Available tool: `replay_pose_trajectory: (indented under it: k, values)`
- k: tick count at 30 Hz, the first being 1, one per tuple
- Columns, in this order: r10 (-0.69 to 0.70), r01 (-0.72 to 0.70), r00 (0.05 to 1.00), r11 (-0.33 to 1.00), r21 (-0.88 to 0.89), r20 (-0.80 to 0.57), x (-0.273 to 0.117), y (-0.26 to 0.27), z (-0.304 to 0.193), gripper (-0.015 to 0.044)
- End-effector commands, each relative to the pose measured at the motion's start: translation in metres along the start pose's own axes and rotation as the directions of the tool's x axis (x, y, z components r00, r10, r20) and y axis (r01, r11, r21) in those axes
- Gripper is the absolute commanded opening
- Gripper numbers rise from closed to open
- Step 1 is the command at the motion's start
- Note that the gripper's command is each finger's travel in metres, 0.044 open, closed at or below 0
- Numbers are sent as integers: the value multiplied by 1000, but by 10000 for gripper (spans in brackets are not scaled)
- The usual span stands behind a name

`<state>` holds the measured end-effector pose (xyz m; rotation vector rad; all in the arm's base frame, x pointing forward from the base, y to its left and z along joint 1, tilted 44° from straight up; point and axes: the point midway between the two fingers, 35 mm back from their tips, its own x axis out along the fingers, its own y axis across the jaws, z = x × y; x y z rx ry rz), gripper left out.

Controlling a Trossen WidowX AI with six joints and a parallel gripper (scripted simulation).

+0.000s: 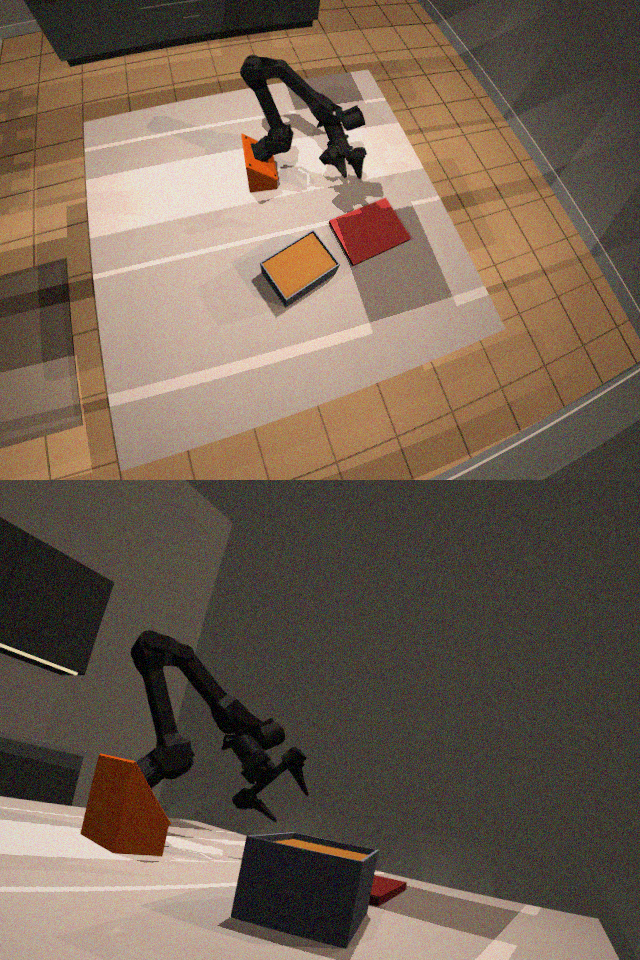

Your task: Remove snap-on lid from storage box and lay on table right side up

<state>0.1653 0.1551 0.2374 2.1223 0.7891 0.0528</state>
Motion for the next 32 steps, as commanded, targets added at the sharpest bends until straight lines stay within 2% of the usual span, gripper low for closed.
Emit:
replay_pose_trajectory:
  k: [1, 32]
  values:
    - [1, -1, 1000, 1000, 4, -5, -7, 5, -1, 440]
    - [1, -1, 1000, 1000, 4, -5, -3, 2, 0, 440]
